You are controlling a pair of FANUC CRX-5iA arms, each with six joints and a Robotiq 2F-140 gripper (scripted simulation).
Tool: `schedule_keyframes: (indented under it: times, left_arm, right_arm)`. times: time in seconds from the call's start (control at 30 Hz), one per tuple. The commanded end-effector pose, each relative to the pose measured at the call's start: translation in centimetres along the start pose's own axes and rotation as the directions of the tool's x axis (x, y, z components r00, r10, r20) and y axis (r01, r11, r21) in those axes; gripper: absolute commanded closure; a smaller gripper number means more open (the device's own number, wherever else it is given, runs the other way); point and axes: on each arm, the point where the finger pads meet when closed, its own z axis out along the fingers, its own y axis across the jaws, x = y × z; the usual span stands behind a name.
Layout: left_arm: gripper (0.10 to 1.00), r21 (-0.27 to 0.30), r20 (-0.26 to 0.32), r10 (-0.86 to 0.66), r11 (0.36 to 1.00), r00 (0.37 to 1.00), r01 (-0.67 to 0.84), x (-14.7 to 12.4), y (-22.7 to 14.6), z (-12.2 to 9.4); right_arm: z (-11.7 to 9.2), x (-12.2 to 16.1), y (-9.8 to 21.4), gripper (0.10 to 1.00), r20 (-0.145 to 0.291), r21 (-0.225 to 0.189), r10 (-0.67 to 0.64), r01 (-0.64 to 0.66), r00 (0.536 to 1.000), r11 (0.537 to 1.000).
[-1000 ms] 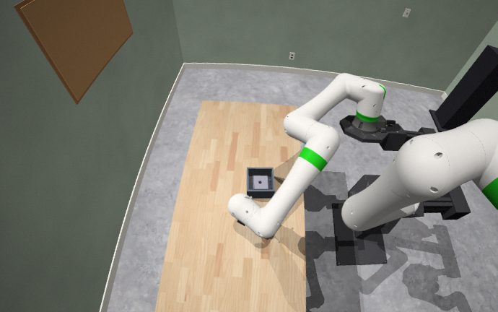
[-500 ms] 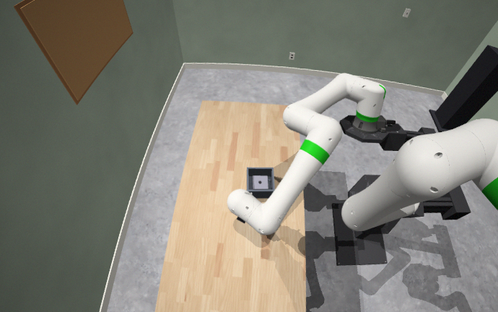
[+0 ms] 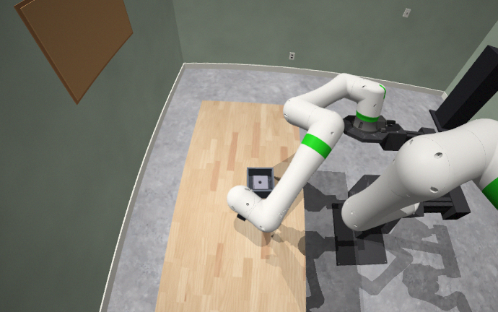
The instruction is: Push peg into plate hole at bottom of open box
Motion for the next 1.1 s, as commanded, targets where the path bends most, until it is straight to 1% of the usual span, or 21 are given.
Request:
schedule_keyframes:
  times: [0.0, 0.13, 0.23, 0.37, 0.47, 0.53, 0.57, 0.73, 0.87, 1.03, 1.07]
  left_arm:
    - [0.098, 0.0, -0.002, 0.0, 1.0, 1.0, 0.0, 0.03, 0.01, -0.09]
    - [0.098, 0.0, -0.002, 0.0, 1.0, 1.0, 0.0, 0.03, 0.01, -0.09]
    - [0.098, 0.0, -0.002, 0.0, 1.0, 1.0, 0.0, 0.03, 0.01, -0.09]
    - [0.098, 0.0, -0.002, 0.0, 1.0, 1.0, 0.0, 0.03, 0.01, -0.09]
    - [0.098, 0.0, -0.002, 0.0, 1.0, 1.0, 0.0, 0.03, 0.01, -0.09]
    - [0.098, 0.0, -0.002, 0.0, 1.0, 1.0, 0.0, 0.03, 0.01, -0.09]
    - [0.098, 0.0, -0.002, 0.0, 1.0, 1.0, 0.0, 0.03, 0.01, -0.09]
    - [0.098, 0.0, -0.002, 0.0, 1.0, 1.0, 0.0, 0.03, 0.01, -0.09]
    - [0.098, 0.0, -0.002, 0.0, 1.0, 1.0, 0.0, 0.03, 0.01, -0.09]
    - [0.098, 0.0, -0.002, 0.0, 1.0, 1.0, 0.0, 0.03, 0.01, -0.09]
    - [0.098, 0.0, -0.002, 0.0, 1.0, 1.0, 0.0, 0.03, 0.01, -0.09]
  right_arm:
    - [-0.16, 0.06, 0.06, 0.999, -0.002, -0.001, 0.002, -0.002, 1.0, 1.0]
    - [-0.16, 0.06, 0.07, 0.999, -0.002, 0.007, 0.022, -0.022, 1.0, 1.0]
    - [-0.15, 0.06, 0.07, 0.999, -0.002, 0.02, 0.058, -0.058, 0.998, 0.998]
    - [-0.15, 0.06, 0.07, 0.999, 0.001, 0.049, 0.138, -0.138, 0.99, 0.989]
    - [-0.15, 0.06, 0.07, 0.999, 0.006, 0.079, 0.219, -0.219, 0.976, 0.973]
    - [-0.15, 0.06, 0.07, 0.999, 0.006, 0.079, 0.219, -0.219, 0.976, 0.973]
    - [-0.15, 0.06, 0.07, 0.999, 0.009, 0.09, 0.248, -0.248, 0.969, 0.965]
    - [-0.15, 0.05, 0.07, 0.999, 0.029, 0.147, 0.406, -0.406, 0.913, 0.902]
    - [-0.16, 0.05, 0.07, 0.999, 0.053, 0.193, 0.53, -0.529, 0.846, 0.826]
    - [-0.15, 0.05, 0.07, 0.999, 0.09, 0.241, 0.66, -0.66, 0.745, 0.712]
    - [-0.15, 0.05, 0.07, 0.999, 0.09, 0.241, 0.66, -0.66, 0.745, 0.712]
